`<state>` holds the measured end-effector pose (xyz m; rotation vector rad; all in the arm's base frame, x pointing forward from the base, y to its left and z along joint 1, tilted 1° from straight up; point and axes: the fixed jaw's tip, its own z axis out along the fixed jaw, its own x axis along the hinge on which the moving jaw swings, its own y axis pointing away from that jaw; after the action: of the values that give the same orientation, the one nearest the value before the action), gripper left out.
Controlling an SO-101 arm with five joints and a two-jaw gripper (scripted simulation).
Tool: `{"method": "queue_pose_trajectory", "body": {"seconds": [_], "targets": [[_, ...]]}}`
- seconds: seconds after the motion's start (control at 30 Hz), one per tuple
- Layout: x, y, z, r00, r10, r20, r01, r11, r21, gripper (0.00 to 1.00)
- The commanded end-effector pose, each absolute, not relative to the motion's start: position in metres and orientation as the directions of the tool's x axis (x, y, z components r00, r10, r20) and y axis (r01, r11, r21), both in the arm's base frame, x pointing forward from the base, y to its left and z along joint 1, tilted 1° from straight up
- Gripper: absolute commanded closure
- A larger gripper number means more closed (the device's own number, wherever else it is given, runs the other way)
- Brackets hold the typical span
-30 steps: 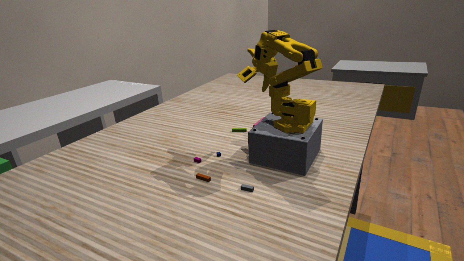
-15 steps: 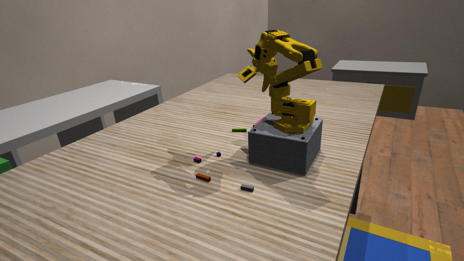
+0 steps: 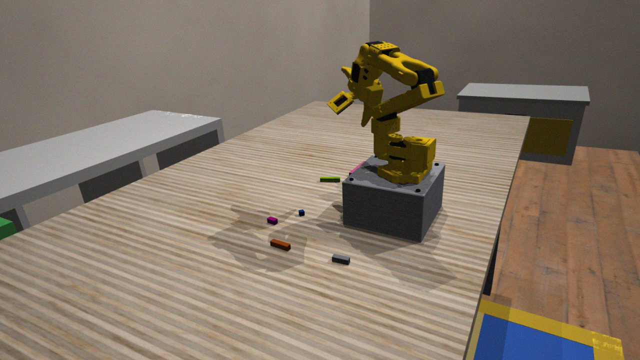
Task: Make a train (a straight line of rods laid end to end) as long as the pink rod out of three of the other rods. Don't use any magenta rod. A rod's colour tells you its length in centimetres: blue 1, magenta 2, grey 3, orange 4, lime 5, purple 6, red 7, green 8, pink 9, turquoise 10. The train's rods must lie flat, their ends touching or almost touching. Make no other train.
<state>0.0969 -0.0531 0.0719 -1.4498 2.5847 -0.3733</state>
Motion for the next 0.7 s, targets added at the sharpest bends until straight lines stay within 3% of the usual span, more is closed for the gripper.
{"method": "queue_pose_trajectory", "body": {"seconds": [0.0,0.67], "targets": [[0.0972,-0.0519,0.074,-0.504,-0.864,-0.012,-0.825,0.485,-0.289,0.0],[0.1011,-0.0438,0.074,-0.431,-0.902,-0.012,-0.862,0.416,-0.289,0.0]]}}
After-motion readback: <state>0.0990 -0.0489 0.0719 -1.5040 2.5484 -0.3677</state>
